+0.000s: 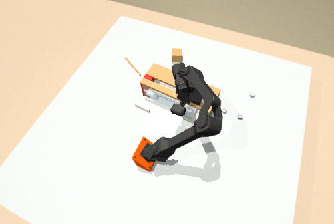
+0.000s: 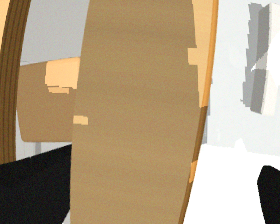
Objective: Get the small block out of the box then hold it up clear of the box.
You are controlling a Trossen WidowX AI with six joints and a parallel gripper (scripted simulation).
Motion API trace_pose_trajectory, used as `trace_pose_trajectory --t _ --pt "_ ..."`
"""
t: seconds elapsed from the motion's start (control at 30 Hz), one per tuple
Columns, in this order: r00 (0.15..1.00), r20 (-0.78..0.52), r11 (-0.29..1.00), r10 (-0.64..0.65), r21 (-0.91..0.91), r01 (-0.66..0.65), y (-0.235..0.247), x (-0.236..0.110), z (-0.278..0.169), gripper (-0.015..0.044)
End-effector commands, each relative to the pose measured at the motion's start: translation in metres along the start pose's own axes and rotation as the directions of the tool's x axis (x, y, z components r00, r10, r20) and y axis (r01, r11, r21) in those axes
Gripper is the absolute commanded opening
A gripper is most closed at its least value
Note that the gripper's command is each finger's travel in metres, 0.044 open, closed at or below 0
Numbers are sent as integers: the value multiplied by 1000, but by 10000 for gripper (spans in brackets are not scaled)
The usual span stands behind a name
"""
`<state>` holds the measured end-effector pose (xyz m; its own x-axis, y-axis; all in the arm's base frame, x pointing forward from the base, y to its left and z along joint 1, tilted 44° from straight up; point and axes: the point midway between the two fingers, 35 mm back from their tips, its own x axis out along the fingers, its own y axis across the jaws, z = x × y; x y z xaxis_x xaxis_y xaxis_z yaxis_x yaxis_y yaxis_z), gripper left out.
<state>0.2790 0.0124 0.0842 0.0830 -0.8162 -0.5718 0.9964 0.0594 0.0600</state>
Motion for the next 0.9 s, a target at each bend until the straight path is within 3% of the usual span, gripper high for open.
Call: trace_pose_trajectory --t 0.0,0.87 --pt "1000 4 1000 5 2 -5 0 1 9 400" --pt "1000 1 1000 8 -1 -8 2 3 40 400"
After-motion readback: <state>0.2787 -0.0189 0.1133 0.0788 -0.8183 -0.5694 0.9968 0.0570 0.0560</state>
